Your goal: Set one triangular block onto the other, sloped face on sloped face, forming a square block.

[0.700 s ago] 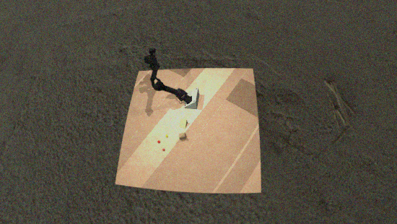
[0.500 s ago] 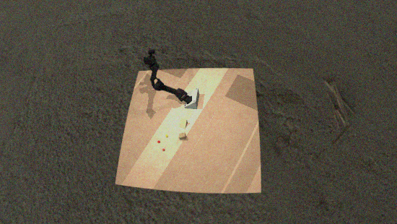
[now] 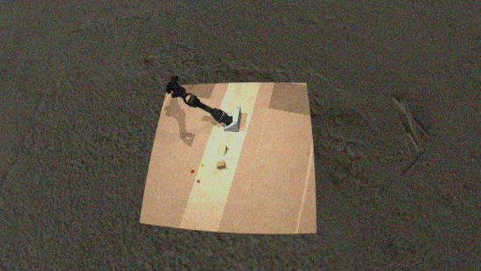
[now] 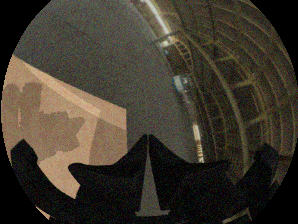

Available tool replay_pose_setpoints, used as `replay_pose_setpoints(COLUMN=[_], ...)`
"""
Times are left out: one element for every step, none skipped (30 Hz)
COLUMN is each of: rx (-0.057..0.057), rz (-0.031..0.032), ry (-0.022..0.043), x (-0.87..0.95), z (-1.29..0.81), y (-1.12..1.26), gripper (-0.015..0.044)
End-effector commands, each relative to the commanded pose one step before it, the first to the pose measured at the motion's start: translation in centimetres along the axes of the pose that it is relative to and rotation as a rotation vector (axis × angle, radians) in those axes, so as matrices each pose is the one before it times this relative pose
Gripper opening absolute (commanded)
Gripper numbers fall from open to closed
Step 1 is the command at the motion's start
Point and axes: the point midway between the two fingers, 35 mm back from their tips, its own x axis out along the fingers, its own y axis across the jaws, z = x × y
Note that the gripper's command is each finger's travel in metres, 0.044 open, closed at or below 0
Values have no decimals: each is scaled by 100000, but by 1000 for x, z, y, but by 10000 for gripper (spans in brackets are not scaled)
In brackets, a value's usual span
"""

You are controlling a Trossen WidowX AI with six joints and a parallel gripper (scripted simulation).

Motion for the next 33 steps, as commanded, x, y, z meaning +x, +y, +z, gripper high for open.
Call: replay_pose_setpoints(rx=[1613, 591, 555, 519, 483, 447, 411, 375, 339, 302, 266, 229, 192, 154, 108, 47, -39, -141, -204, -243, -275, -299, -311, -320, -347, -395, -449, -503, -557, -1215, -1281, -1406, -1761], rz=[8817, 2932, 2939, 2945, 2951, 2957, 2962, 2967, 2972, 2978, 2993, 2996, 2999, 3003, 3021, 3069, 3161, 3279, 3328, 3380, 3398, 3401, 3412, 3423, 3425, 3421, 3416, 3410, 3403, 2846, 2984, 3006, 3116], ry=[-3375, -883, -884, -885, -887, -888, -889, -890, -892, -894, -899, -901, -902, -906, -925, -978, -1083, -1224, -1294, -1332, -1341, -1287, -1128, -909, -764, -732, -737, -742, -747, -2177, -2322, -1497, 720], x=[-65, 24, 20, 16, 12, 8, 4, 0, -4, -8, -12, -16, -20, -24, -27, -27, -22, -13, -9, -8, -7, -1, 16, 38, 52, 54, 52, 49, 47, -339, -354, -193, 215], z=[2375, 620, 621, 623, 625, 626, 628, 630, 631, 633, 637, 639, 641, 643, 647, 657, 674, 696, 709, 726, 733, 721, 678, 619, 581, 576, 582, 588, 593, 979, 1038, 782, 103], y=[3894, 1270, 1274, 1277, 1280, 1283, 1286, 1289, 1292, 1295, 1303, 1306, 1308, 1311, 1317, 1332, 1356, 1386, 1399, 1422, 1433, 1441, 1456, 1475, 1487, 1492, 1496, 1499, 1502, 1149, 1199, 1276, 1503], gripper=[0, 0, 0, 0, 0, 0, 0, 0, 0, 0, 0, 0, 0, 0, 0, 0, 0, 0, 0, 0, 0, 0, 0, 0, 0, 0, 0, 0, 0, 0, 0, 0, 0])
